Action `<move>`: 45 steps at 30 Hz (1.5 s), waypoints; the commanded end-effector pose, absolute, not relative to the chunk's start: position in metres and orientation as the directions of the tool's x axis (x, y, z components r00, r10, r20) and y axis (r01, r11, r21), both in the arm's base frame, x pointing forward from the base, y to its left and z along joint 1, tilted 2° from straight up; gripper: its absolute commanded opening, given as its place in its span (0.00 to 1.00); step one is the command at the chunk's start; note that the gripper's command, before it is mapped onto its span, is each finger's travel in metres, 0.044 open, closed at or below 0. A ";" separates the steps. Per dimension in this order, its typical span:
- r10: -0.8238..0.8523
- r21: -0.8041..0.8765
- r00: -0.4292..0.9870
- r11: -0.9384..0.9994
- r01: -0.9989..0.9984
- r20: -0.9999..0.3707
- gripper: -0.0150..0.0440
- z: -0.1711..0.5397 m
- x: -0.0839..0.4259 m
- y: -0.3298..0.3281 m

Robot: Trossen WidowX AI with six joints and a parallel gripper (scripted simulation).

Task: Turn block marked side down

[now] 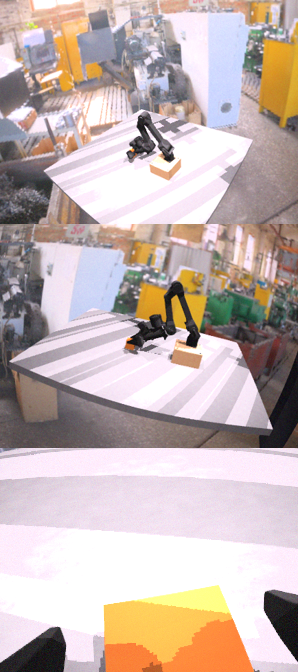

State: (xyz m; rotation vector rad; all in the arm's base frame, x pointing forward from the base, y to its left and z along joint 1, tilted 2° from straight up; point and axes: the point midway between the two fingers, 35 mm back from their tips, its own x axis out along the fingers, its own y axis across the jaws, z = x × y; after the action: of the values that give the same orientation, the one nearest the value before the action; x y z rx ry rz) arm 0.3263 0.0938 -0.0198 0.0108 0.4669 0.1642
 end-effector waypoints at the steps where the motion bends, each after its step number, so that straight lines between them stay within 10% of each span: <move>1: 0.155 0.039 0.871 0.987 -0.155 -0.465 1.00 -0.021 0.329 0.094; 13: 0.132 0.034 0.651 0.986 -0.161 -0.747 1.00 0.019 0.334 0.096; 45: 0.099 0.036 0.419 0.987 -0.157 -0.903 1.00 0.054 0.318 0.090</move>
State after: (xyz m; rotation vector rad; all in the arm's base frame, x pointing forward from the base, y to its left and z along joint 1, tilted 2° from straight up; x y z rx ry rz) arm 0.3098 0.0879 0.0503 -0.0542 1.0538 0.1604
